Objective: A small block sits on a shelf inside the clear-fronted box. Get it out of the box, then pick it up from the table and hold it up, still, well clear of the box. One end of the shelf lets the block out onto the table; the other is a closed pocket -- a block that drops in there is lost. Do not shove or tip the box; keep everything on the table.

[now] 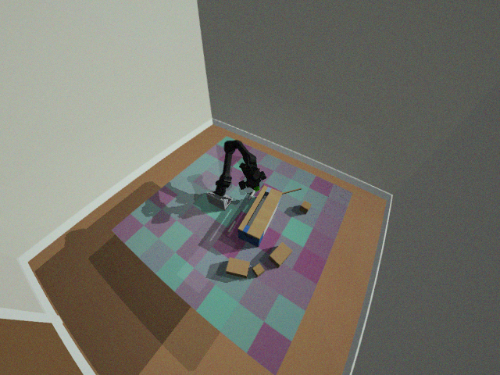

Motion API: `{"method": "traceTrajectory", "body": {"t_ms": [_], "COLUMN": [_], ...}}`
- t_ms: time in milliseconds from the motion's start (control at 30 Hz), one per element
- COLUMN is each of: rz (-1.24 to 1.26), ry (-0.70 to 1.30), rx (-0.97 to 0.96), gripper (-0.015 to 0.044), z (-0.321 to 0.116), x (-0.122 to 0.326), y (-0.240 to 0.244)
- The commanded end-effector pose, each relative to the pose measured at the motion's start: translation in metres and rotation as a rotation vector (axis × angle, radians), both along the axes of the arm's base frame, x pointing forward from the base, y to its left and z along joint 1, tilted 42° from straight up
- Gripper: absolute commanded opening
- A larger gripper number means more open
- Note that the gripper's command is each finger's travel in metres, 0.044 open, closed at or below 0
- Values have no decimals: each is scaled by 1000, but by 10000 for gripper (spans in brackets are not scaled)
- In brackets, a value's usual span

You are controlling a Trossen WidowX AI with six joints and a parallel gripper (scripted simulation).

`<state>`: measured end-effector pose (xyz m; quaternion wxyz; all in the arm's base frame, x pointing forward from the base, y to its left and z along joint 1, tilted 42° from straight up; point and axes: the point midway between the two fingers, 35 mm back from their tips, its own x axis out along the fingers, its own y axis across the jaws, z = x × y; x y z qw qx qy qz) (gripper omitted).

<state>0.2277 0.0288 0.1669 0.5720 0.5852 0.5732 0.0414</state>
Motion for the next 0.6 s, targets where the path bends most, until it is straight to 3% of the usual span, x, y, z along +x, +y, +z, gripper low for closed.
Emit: {"method": "traceTrajectory", "body": {"t_ms": [0, 567], "rz": [-106, -518], "ry": [119, 609], "rx": [70, 343], "gripper": [0, 0], "z": [3, 10], "x": [1, 3], "y": [-3, -15]}}
